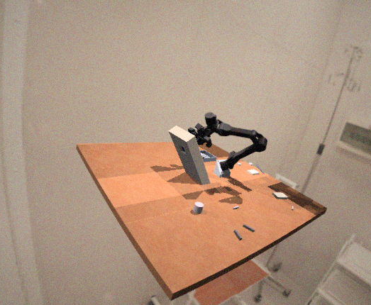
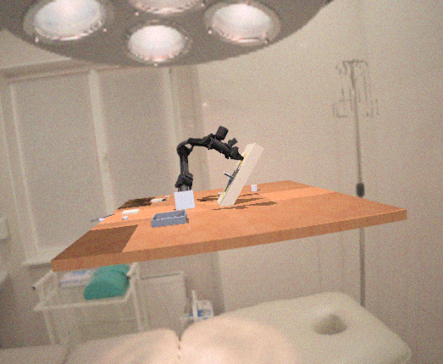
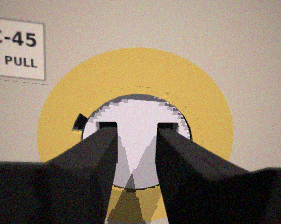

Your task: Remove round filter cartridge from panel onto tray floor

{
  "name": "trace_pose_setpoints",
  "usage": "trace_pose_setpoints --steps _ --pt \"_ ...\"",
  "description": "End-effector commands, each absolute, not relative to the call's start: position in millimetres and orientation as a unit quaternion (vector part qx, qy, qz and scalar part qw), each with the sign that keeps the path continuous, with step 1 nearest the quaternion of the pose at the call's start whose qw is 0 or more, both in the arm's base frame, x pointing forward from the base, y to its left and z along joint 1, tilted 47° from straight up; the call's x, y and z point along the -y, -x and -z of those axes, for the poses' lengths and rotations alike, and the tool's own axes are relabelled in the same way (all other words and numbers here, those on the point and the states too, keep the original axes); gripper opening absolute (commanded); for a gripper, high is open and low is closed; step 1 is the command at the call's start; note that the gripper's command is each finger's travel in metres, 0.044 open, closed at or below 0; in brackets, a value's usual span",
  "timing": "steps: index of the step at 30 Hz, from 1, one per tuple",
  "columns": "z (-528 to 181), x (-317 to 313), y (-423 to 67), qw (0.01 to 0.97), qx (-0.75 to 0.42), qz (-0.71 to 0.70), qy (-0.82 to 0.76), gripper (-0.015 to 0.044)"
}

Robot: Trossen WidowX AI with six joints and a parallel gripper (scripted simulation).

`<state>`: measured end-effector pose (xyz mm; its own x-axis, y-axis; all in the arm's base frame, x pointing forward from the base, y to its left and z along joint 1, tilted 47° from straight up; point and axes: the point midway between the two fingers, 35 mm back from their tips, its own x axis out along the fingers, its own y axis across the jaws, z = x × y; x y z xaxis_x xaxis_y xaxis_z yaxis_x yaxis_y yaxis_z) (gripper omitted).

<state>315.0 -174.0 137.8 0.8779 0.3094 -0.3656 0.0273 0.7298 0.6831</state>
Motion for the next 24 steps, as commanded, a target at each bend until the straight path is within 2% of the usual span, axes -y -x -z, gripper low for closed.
trace_pose_setpoints --steps 1,13,24 --pt "-136 172 -319 0.868 -0.244 -0.059 -0.429 0.0" --pt "-136 172 -319 0.761 -0.251 -0.007 -0.598 0.0" --pt "-142 183 -296 0.782 -0.258 -0.013 -0.567 0.0"
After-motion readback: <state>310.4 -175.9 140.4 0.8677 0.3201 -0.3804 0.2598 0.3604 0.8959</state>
